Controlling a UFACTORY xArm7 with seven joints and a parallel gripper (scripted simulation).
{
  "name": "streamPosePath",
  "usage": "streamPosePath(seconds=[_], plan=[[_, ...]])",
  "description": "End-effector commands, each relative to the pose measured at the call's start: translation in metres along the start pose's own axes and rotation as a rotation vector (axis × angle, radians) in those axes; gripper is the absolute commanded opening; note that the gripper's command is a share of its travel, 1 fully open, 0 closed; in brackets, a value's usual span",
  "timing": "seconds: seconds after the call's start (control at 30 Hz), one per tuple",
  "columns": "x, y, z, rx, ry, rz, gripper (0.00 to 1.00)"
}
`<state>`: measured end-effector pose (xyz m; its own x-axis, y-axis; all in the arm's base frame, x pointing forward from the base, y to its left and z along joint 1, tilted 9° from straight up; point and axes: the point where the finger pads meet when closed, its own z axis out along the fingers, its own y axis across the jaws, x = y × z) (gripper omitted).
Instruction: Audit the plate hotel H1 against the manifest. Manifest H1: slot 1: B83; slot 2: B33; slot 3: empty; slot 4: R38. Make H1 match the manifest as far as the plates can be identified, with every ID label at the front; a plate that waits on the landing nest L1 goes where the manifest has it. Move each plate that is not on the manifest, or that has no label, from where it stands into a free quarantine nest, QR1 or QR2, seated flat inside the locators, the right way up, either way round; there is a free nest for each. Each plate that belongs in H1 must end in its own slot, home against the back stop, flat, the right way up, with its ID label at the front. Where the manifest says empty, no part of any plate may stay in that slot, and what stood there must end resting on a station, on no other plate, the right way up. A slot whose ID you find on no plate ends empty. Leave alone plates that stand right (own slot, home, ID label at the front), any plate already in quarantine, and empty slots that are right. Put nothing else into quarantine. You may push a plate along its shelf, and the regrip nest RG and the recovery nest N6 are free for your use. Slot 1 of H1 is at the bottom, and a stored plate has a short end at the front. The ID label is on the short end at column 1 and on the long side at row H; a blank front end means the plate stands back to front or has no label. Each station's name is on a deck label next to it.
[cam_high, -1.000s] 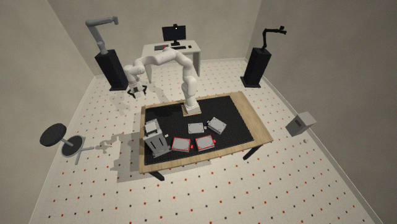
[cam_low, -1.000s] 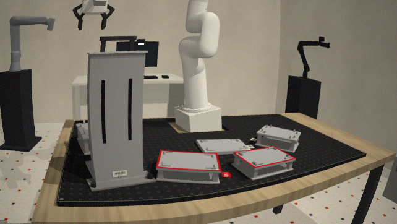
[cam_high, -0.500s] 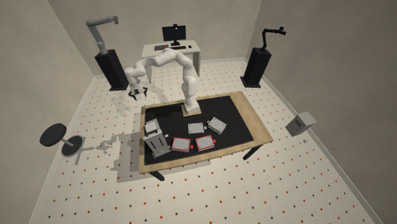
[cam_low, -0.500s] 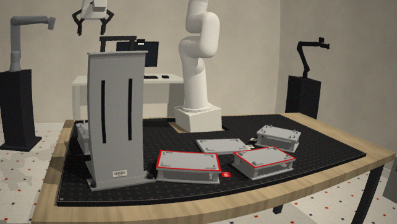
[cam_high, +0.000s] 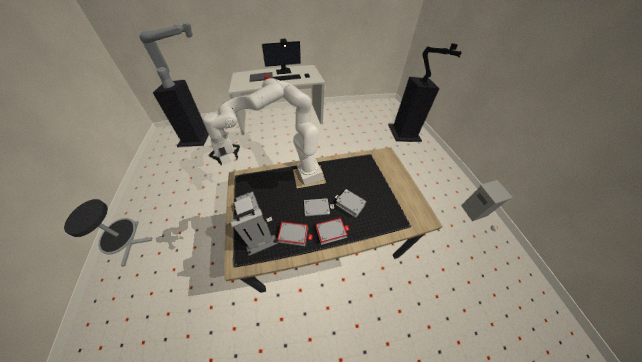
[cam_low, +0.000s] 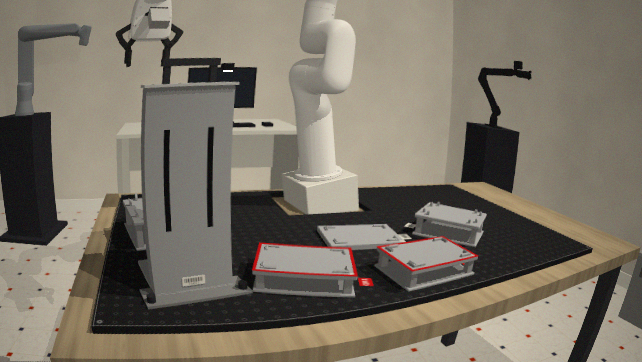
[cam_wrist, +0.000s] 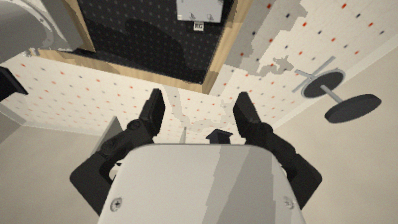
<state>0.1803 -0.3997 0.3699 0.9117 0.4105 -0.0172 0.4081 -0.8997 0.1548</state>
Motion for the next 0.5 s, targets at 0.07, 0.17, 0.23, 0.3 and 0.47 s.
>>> streamPosePath(seconds=[0.07,0.17,0.23,0.3,0.47], plan=[[0.000,0.001,0.010,-0.005,0.000,0.000,1.00],[0.000,0.001,0.013,-0.005,0.000,0.000,1.00],[0.000,0.001,0.015,-0.005,0.000,0.000,1.00],[0.000,0.001,0.018,-0.005,0.000,0.000,1.00],[0.000,0.001,0.026,-0.005,0.000,0.000,1.00]])
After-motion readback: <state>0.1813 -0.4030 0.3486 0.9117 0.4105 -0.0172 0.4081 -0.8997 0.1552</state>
